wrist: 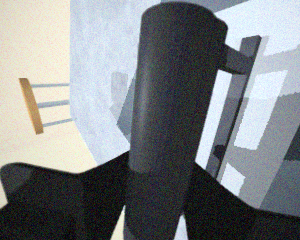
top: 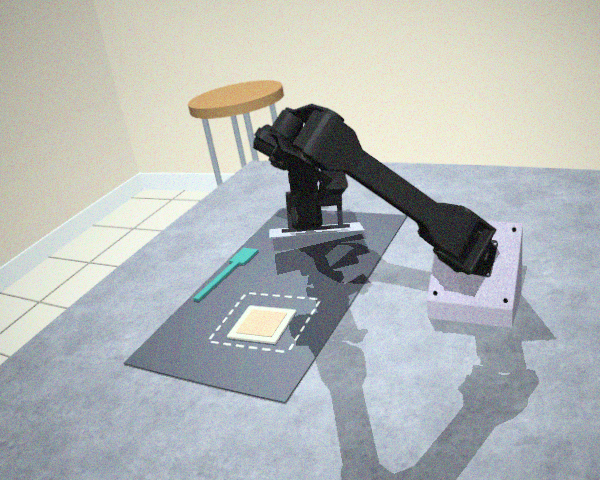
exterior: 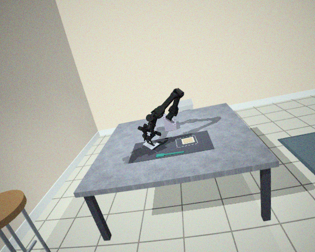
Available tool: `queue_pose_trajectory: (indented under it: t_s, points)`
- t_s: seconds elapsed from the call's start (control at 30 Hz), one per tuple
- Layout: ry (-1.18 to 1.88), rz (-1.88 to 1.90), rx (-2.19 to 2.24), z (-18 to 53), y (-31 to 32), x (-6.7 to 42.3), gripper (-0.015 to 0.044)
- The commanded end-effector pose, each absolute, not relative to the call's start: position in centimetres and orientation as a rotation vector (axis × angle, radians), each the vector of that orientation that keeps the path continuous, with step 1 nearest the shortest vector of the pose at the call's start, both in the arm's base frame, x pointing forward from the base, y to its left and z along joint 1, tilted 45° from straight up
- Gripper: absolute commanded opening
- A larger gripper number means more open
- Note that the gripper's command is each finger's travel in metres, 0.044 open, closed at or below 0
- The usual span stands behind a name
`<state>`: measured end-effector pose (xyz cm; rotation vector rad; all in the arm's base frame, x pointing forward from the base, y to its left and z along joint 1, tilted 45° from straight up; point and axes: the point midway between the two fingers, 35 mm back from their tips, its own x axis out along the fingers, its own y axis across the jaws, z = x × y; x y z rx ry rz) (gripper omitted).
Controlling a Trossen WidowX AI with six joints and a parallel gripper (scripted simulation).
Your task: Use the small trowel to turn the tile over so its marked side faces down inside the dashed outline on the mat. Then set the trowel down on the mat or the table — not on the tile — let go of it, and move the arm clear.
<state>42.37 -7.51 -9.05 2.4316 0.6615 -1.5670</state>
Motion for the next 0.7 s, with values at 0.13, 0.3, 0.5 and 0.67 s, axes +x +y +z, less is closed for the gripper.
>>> queue_pose_trajectory:
  t_s: [0.13, 0.3, 0.5, 0.67]
  points:
    - [0.508, -1.778, 2.389, -10.2, -8.5, 42.5, 0.0]
    - [0.401, -1.918, 2.346, -10.8, -8.9, 42.2, 0.0]
    - [0.261, -2.069, 2.28, -11.5, -9.5, 41.8, 0.0]
    - [0.136, -2.179, 2.214, -11.9, -9.9, 41.4, 0.0]
